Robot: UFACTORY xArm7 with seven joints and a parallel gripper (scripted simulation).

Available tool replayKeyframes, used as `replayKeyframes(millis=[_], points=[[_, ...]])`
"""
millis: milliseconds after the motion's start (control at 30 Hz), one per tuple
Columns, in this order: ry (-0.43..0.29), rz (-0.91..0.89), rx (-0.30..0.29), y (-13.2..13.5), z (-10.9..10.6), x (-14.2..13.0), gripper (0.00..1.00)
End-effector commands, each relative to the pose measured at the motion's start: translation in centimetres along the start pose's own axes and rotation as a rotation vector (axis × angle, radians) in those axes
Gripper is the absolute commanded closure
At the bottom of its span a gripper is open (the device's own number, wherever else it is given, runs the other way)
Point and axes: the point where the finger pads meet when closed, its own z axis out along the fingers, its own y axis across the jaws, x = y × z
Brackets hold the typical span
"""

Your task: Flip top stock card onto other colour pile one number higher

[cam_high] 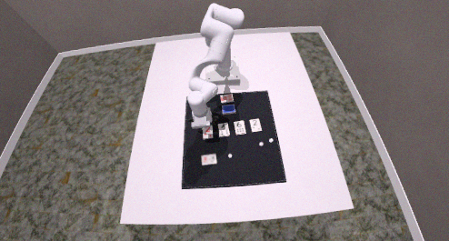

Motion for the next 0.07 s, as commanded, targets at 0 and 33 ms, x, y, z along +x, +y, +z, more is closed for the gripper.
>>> replayKeyframes(millis=[0,33], points=[[0.005,0.000,-0.001,0.06,-0.20,0.14,0.00],[0.005,0.000,-0.001,0.06,-0.20,0.14,0.00]])
